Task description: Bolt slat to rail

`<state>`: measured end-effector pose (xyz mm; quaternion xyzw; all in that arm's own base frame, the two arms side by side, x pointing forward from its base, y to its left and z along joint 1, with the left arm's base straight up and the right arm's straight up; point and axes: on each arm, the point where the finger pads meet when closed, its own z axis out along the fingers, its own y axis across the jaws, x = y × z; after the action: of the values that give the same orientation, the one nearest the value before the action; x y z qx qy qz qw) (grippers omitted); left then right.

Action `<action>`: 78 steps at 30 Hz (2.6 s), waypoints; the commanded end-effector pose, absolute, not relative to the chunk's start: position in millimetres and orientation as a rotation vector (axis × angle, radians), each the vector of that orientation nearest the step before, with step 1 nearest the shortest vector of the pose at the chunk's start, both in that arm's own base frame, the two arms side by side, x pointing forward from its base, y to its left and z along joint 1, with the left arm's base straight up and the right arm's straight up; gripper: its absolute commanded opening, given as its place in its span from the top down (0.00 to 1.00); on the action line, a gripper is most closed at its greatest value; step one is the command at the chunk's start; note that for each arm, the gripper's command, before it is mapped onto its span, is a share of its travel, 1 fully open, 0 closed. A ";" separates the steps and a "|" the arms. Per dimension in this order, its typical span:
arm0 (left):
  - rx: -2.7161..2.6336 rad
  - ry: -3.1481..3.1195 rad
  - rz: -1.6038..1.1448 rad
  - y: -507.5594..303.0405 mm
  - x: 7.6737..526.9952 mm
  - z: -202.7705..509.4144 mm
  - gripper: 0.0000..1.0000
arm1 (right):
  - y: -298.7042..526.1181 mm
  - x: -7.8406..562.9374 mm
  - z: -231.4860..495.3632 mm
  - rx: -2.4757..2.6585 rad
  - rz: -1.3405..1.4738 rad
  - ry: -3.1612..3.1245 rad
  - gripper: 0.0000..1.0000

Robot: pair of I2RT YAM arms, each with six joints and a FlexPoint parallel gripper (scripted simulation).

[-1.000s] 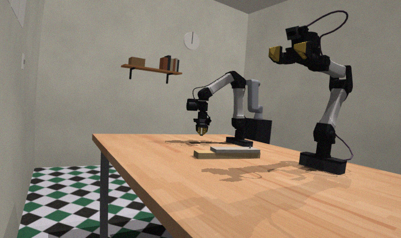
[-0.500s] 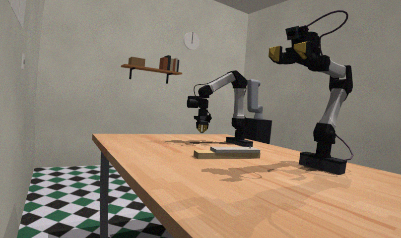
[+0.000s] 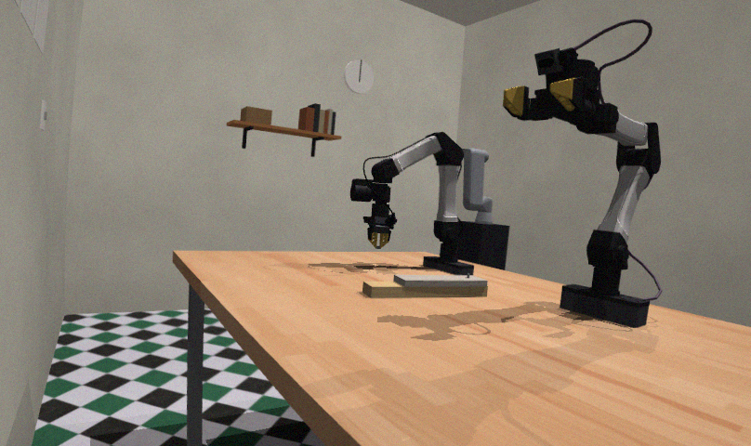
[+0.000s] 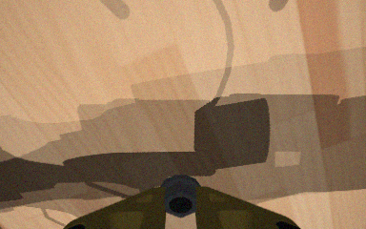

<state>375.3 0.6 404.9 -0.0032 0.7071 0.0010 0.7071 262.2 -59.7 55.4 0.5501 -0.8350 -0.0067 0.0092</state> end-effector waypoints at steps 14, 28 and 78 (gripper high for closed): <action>0.000 1.562 0.000 0.0 374.7 405.5 0.00 | -41.8 278.8 69.1 1.886 0.005 -2.526 0.86; 0.000 1.562 0.000 0.0 374.7 405.5 0.00 | 12.4 301.9 74.0 2.232 0.008 -2.224 0.86; 0.000 1.562 0.000 0.0 374.7 405.5 0.00 | 226.0 287.1 81.6 3.005 0.009 -0.952 0.86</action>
<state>375.3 0.6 404.9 -0.0032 0.7071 0.0010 0.7071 288.2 216.6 81.2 0.9449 -0.3270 0.0076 -0.0094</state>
